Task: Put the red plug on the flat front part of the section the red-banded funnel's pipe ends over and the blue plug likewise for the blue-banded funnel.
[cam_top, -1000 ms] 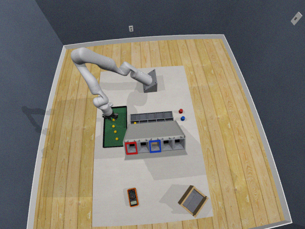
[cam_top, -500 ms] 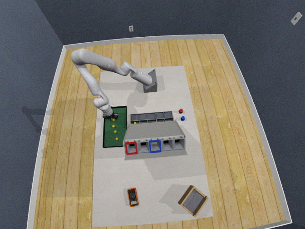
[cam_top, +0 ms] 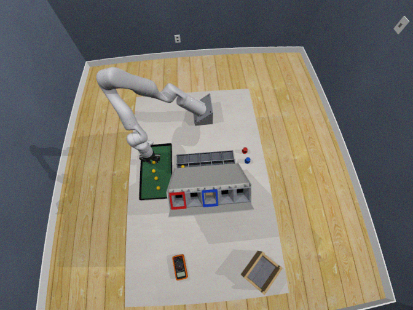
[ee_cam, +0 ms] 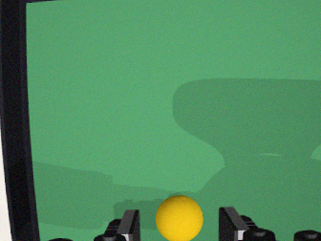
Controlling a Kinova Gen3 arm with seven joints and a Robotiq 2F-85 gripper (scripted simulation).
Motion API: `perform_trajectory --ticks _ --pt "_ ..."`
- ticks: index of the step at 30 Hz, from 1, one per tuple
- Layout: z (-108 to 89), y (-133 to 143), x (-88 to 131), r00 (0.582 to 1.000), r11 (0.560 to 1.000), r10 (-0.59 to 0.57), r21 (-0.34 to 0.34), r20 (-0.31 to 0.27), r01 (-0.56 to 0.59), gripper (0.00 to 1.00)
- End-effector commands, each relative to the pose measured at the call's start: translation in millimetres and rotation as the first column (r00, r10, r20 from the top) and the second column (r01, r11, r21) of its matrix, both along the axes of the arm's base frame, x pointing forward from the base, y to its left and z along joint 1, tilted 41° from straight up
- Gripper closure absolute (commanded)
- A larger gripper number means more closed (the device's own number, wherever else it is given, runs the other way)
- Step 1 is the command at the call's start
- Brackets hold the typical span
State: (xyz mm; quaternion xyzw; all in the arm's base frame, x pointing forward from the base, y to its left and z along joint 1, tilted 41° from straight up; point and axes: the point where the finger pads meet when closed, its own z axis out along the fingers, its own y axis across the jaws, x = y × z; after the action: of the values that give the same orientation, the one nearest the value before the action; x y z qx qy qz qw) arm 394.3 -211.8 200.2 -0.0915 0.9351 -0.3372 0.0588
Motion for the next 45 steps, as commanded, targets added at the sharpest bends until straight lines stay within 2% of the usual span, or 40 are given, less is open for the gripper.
perform_trajectory --ticks 1,42,43,45 --pt "-1.2 -0.3 1.3 1.000 1.000 0.005 0.001 0.001 -0.005 0.50" --pt "-9.9 -8.1 2.8 1.000 1.000 -0.002 -0.002 -0.003 0.002 0.50" --pt "-8.9 -8.4 0.6 1.000 1.000 -0.008 -0.004 -0.007 0.008 1.00" --pt "-8.9 -8.4 0.6 1.000 1.000 -0.008 -0.004 -0.007 0.008 1.00"
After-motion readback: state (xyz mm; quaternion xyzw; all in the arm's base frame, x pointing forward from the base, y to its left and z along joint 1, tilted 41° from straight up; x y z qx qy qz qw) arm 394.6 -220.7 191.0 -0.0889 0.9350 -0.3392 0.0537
